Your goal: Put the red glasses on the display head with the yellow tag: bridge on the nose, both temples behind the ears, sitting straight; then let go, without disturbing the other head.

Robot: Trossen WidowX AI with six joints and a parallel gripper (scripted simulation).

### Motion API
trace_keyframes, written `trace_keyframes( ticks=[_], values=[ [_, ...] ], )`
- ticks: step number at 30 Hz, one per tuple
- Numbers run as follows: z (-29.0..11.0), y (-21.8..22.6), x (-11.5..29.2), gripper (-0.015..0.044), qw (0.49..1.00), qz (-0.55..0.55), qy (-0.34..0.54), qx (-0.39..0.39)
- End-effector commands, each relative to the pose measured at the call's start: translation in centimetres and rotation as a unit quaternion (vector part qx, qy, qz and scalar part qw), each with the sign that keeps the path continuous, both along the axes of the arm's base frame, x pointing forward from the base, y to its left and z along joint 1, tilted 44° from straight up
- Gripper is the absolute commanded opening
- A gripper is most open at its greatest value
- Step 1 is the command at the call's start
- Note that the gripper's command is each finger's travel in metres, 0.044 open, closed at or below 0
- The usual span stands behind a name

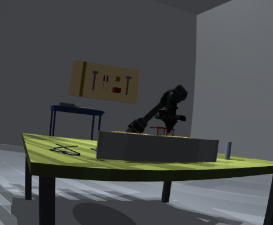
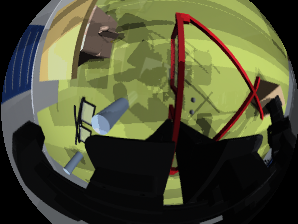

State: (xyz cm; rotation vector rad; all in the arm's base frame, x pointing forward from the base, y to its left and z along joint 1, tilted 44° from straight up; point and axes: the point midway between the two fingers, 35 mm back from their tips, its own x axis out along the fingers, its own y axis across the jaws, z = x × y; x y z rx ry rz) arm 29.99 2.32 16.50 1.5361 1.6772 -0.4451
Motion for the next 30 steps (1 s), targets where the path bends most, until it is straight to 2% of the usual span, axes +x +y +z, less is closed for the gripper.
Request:
trace_keyframes(
  ticks=[1, 14, 30],
  values=[
    [0.9, 0.9, 0.3, 0.0, 0.999, -0.034, 0.03, 0.005],
    [3.7, 3.9, 0.7, 0.0, 0.979, -0.153, 0.136, 0.018],
    [7.2, 7.6, 0.4, 0.0, 0.924, -0.281, 0.258, 0.038]
  ],
)
